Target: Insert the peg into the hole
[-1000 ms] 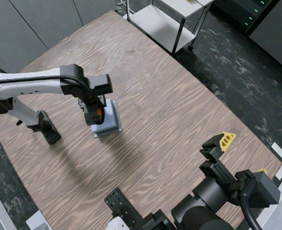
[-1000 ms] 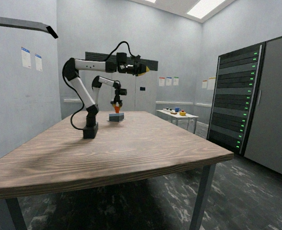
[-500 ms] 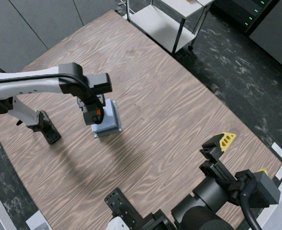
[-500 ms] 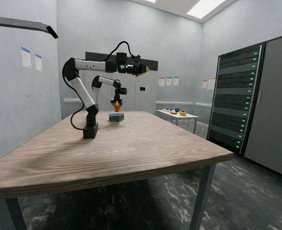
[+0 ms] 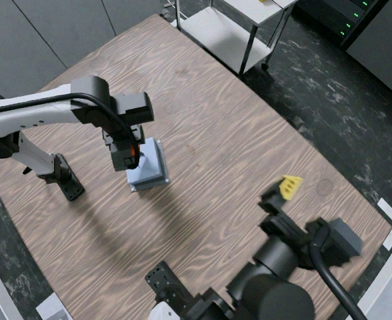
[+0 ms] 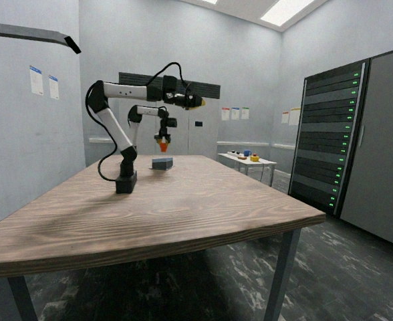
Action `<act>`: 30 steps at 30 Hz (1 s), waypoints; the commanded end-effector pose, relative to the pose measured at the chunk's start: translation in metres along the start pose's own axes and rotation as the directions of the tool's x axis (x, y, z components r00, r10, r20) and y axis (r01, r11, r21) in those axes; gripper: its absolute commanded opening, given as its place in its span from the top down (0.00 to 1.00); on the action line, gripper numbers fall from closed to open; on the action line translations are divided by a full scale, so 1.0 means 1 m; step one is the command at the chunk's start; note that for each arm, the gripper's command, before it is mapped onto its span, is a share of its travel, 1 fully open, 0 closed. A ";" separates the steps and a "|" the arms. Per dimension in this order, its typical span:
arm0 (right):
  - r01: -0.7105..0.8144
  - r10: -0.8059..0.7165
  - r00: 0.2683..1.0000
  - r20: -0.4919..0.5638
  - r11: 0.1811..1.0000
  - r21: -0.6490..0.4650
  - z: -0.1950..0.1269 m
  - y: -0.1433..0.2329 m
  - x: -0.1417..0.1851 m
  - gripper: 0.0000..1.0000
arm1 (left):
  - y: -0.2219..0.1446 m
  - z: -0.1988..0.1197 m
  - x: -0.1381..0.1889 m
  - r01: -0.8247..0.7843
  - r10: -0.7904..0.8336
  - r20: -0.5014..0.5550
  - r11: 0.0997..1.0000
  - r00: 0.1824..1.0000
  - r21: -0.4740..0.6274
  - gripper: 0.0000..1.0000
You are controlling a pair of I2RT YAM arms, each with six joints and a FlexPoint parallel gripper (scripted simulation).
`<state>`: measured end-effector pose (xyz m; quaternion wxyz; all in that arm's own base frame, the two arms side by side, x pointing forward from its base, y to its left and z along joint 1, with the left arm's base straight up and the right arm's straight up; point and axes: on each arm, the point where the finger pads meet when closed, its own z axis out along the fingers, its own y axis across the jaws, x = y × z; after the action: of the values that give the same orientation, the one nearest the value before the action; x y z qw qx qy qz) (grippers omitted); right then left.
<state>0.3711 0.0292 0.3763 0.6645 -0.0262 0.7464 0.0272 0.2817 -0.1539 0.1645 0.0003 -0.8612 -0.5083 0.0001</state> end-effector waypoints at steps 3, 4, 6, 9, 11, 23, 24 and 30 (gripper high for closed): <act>0.026 -0.043 0.995 -0.094 0.984 -0.175 -0.029 0.061 0.002 0.00 | 0.015 -0.025 0.003 0.032 -0.033 -0.009 0.993 0.999 -0.117 0.65; 0.029 -0.054 0.992 -0.116 0.978 -0.209 -0.034 0.072 0.007 0.00 | 0.015 -0.027 0.001 0.035 -0.036 -0.009 0.990 0.999 -0.137 0.65; 0.029 -0.054 0.992 -0.116 0.978 -0.209 -0.034 0.072 0.007 0.00 | 0.015 -0.027 0.001 0.035 -0.036 -0.009 0.990 0.999 -0.137 0.65; 0.043 -0.109 0.977 -0.183 0.941 -0.334 -0.059 0.111 0.021 0.00 | 0.012 -0.021 -0.003 0.046 -0.048 -0.011 0.987 0.999 -0.156 0.65; 0.054 -0.164 0.962 -0.218 0.899 -0.435 -0.083 0.139 0.030 0.00 | 0.009 -0.019 -0.006 0.053 -0.056 -0.012 0.983 0.998 -0.174 0.65; 0.093 -0.411 0.881 -0.235 0.636 -0.766 -0.196 0.206 0.063 0.00 | -0.008 -0.010 -0.016 0.054 -0.058 -0.016 0.979 0.998 -0.195 0.65; 0.095 -0.437 0.869 -0.232 0.607 -0.789 -0.205 0.209 0.067 0.00 | -0.009 -0.009 -0.016 0.053 -0.057 -0.017 0.980 0.998 -0.191 0.65; 0.103 -0.498 0.845 -0.192 0.505 -0.857 -0.240 0.214 0.072 0.00 | -0.001 -0.003 -0.017 0.054 -0.058 -0.015 0.979 0.998 -0.197 0.65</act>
<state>0.1203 0.2321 0.3205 0.3910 -0.4671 0.7548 0.2435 0.2648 -0.1628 0.1615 -0.0538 -0.8456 -0.5295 -0.0411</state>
